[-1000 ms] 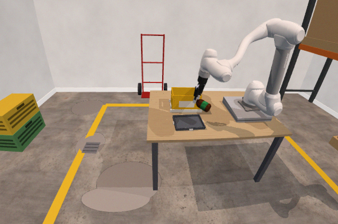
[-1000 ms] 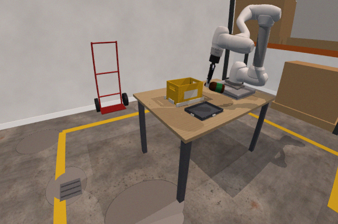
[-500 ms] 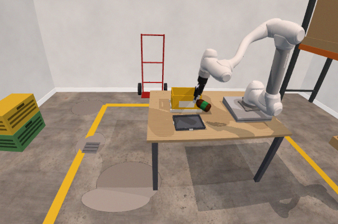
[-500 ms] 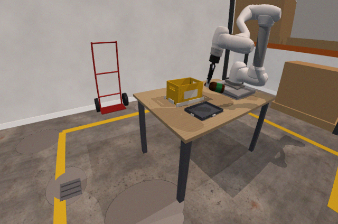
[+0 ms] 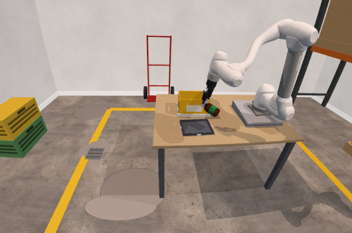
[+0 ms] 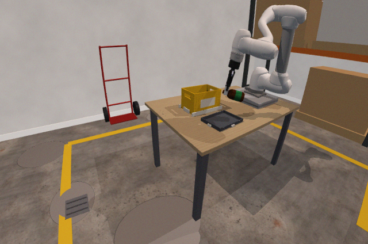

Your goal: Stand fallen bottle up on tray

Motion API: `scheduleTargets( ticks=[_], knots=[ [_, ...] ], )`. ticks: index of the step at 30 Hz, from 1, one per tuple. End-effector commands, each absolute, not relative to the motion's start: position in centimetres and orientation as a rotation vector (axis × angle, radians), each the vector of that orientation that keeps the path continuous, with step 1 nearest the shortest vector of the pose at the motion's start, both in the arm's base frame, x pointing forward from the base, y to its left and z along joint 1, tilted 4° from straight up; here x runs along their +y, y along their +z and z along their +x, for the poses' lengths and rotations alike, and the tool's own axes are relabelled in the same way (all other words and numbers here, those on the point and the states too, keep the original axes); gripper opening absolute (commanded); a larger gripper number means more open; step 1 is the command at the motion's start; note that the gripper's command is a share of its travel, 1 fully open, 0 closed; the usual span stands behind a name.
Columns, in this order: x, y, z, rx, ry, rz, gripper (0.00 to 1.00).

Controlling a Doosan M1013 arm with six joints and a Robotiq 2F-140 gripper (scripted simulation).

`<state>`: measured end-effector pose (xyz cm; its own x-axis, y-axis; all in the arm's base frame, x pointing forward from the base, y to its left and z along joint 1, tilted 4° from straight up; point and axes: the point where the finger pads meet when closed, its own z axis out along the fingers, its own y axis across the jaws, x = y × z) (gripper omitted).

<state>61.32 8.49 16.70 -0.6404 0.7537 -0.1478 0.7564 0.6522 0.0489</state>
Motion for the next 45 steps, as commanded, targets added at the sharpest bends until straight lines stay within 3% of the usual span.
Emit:
scheduleTargets(
  ticks=[1,45],
  knots=[
    [8.7,16.66,61.21,2.69,-0.044,1.234,0.1],
    [9.0,16.75,61.14,2.582,-0.108,1.186,0.1]
  ],
)
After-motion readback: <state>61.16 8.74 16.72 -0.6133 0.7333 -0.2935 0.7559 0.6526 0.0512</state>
